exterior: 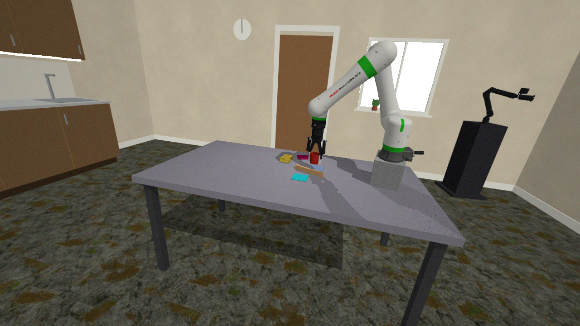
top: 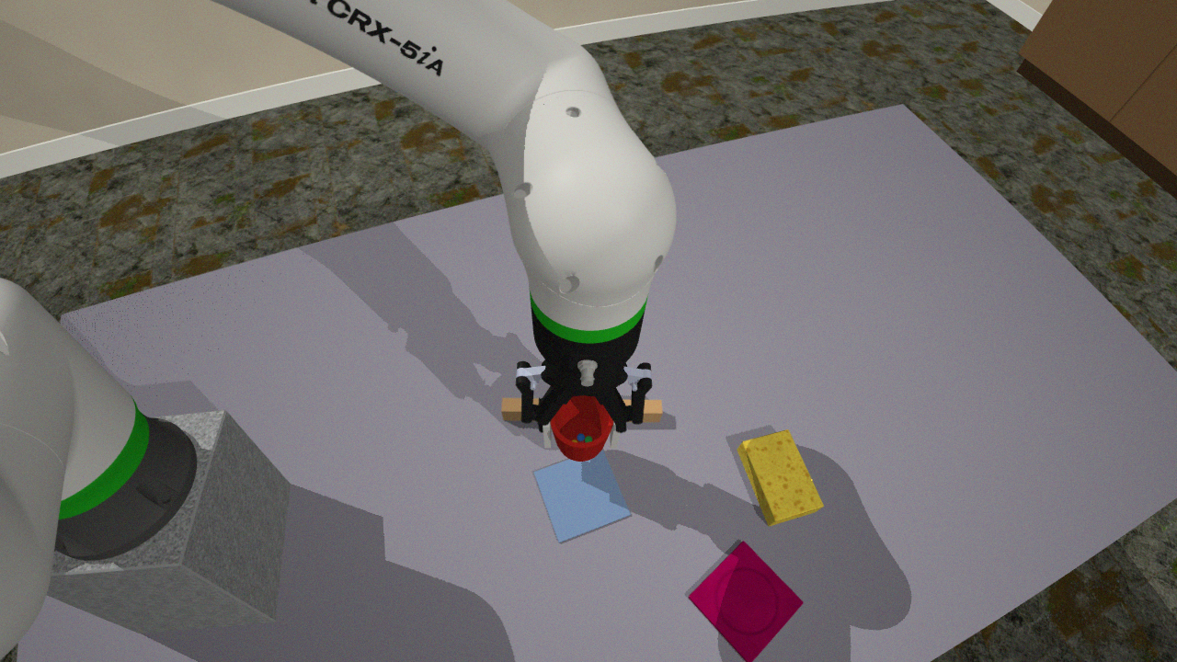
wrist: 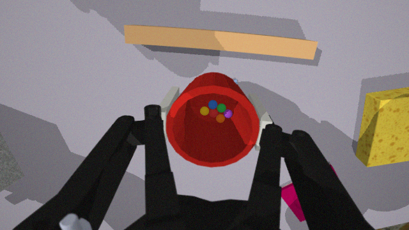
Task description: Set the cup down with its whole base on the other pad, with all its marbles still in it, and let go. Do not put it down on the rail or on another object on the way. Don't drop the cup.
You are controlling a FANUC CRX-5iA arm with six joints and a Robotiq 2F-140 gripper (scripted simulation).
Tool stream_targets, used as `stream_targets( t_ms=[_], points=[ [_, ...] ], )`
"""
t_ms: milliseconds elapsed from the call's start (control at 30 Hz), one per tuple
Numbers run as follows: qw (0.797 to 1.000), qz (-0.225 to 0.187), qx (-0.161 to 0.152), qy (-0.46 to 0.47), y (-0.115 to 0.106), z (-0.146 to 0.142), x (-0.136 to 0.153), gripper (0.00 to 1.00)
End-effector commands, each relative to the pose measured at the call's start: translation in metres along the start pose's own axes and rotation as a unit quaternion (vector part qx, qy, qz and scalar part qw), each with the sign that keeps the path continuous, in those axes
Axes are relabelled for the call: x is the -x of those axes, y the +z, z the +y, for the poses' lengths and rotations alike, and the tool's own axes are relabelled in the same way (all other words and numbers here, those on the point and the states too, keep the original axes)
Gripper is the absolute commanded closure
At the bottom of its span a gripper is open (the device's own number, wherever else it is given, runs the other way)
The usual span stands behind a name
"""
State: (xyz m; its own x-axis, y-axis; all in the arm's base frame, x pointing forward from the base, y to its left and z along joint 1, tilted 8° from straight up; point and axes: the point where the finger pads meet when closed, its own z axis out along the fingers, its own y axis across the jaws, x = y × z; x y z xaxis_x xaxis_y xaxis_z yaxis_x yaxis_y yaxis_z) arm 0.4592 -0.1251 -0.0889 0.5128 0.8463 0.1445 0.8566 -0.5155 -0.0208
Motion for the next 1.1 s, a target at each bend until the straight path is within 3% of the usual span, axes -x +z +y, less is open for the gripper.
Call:
stream_targets(
  t_ms=[0,1067],
  points=[
    [1.000,0.000,0.000,0.000,0.000,0.000,-0.010,0.51],
    [1.000,0.000,0.000,0.000,0.000,0.002,-0.142,0.51]
  ],
)
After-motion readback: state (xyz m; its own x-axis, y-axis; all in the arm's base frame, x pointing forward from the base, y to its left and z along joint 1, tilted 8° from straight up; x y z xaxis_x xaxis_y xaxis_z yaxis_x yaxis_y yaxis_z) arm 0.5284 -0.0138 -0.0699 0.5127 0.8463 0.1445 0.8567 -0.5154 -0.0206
